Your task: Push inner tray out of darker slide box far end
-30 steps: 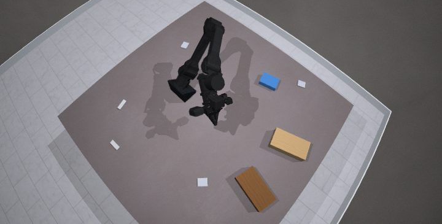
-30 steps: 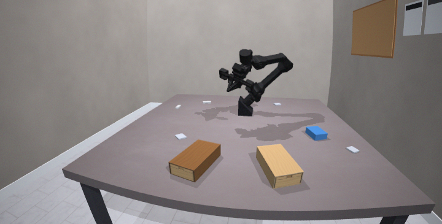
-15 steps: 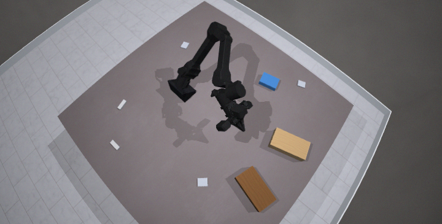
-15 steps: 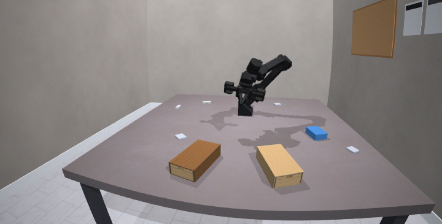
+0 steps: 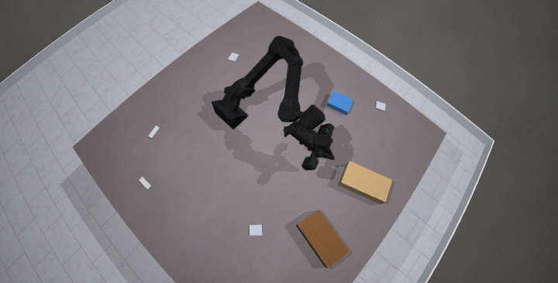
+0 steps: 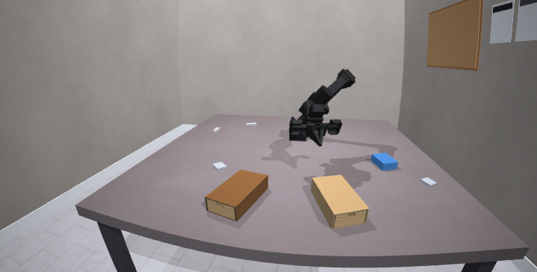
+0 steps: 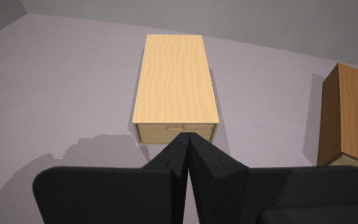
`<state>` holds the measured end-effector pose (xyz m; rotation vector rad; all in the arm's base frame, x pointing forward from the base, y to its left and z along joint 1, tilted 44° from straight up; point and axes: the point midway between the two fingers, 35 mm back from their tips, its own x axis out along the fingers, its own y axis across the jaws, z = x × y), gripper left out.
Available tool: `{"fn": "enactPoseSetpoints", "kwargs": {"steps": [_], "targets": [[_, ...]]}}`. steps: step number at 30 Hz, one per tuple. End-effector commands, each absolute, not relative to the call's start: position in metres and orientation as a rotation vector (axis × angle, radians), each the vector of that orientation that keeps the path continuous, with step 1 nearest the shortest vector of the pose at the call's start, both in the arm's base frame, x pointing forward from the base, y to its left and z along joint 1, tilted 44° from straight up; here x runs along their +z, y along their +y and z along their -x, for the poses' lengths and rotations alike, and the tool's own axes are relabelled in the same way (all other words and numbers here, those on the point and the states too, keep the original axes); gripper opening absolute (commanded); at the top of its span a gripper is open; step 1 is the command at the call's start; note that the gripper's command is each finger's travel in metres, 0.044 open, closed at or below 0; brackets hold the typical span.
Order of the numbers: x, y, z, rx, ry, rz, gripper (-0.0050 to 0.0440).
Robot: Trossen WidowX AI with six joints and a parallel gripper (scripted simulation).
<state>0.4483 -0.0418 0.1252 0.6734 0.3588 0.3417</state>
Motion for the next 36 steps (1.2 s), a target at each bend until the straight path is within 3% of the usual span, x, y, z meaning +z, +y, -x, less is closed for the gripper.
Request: {"fn": "enactPoseSetpoints", "kwargs": {"steps": [1,36], "targets": [[0.1272,-0.034,-0.4543,0.369,0.336,-0.683,-0.005],[0.1304,-0.0355,-0.4534,0.366,0.329,-0.676,-0.005]]}}
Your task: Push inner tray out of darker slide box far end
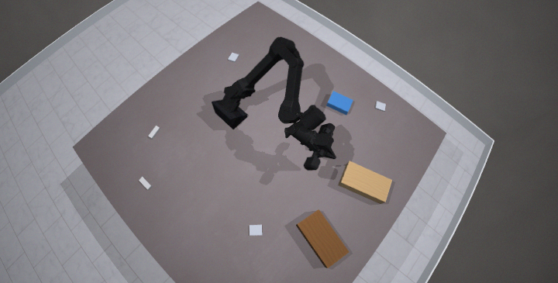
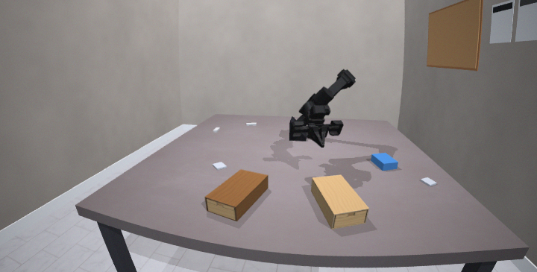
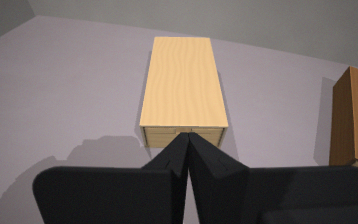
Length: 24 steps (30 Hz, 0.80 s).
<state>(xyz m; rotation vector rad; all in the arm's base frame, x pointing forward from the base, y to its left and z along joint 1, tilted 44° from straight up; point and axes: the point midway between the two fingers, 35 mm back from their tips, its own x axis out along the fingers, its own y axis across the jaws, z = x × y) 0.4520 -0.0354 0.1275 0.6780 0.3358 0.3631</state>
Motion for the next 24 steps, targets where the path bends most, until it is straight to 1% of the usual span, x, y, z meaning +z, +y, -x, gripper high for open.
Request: {"fn": "enactPoseSetpoints", "kwargs": {"steps": [1,3,6,8,10,12,14,24], "targets": [[0.126,-0.04,-0.456,0.352,0.335,-0.683,-0.005],[0.113,-0.056,-0.459,0.296,0.353,-0.694,-0.005],[0.068,-0.106,-0.459,0.116,0.424,-0.751,-0.005],[0.068,-0.106,-0.459,0.116,0.424,-0.751,-0.005],[0.031,-0.143,-0.452,-0.022,0.48,-0.794,-0.005],[0.008,-0.165,-0.445,-0.105,0.516,-0.82,-0.005],[0.0,-0.173,-0.442,-0.134,0.528,-0.829,-0.005],[-0.001,-0.171,-0.442,-0.132,0.533,-0.835,-0.005]]}}
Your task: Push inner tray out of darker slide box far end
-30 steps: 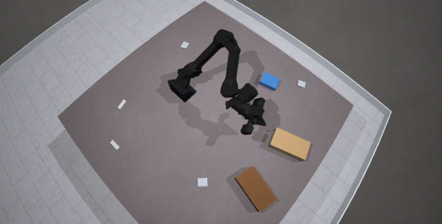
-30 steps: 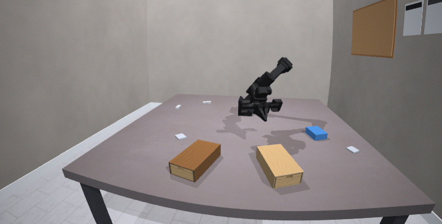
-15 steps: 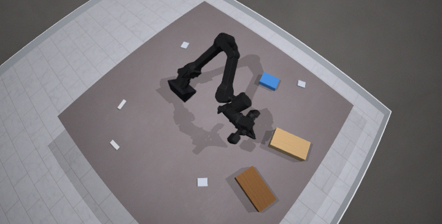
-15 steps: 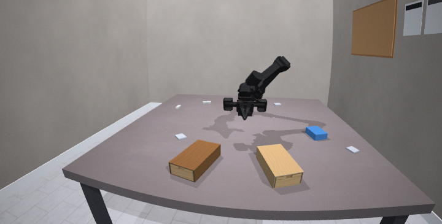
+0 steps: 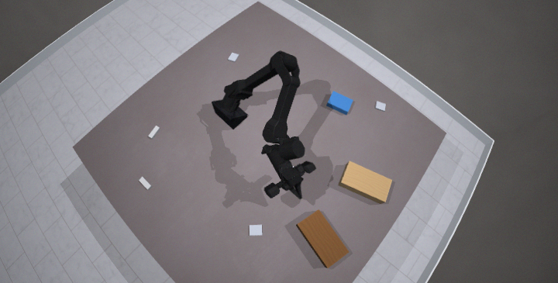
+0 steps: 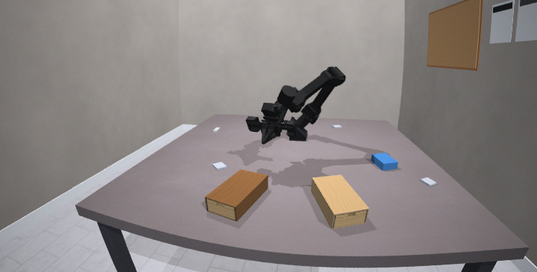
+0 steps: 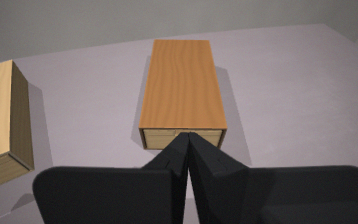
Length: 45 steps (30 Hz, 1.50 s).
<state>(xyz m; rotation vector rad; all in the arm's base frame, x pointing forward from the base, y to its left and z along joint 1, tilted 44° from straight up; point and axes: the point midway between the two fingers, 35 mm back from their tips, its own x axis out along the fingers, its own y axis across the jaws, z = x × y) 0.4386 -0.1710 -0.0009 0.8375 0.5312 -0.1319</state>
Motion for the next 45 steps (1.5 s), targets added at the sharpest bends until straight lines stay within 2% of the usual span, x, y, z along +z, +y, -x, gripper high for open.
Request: {"fn": "enactPoseSetpoints", "kwargs": {"steps": [1,28,33,45], "targets": [[-0.001,-0.171,-0.442,-0.132,0.533,-0.835,-0.005],[-0.003,-0.17,-0.44,-0.132,0.538,-0.837,-0.005],[-0.026,-0.158,-0.482,-0.326,0.415,-0.823,-0.005],[-0.036,-0.149,-0.494,-0.402,0.346,-0.829,-0.005]]}}
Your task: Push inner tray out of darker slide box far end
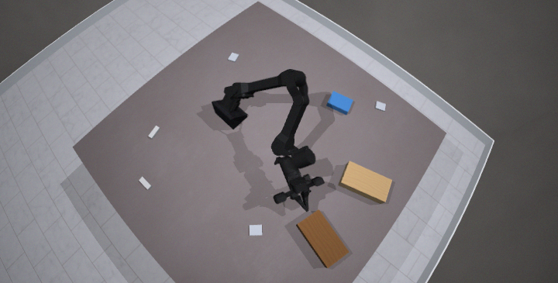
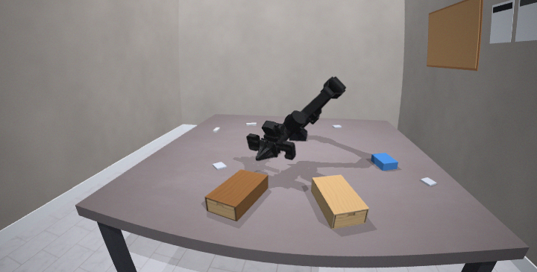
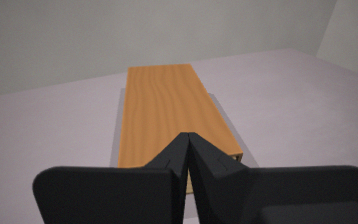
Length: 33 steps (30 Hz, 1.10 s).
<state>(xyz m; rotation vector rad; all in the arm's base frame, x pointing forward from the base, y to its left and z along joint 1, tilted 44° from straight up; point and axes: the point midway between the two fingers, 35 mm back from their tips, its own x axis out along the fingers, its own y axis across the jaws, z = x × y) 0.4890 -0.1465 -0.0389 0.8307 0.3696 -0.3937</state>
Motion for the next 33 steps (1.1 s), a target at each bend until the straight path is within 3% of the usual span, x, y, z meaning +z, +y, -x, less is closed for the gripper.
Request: {"fn": "enactPoseSetpoints", "kwargs": {"steps": [1,11,33], "targets": [[-0.039,-0.145,-0.495,-0.4,0.348,-0.825,-0.005],[-0.083,-0.103,-0.499,-0.4,0.347,-0.831,-0.005],[-0.091,-0.097,-0.497,-0.401,0.355,-0.828,-0.005]]}}
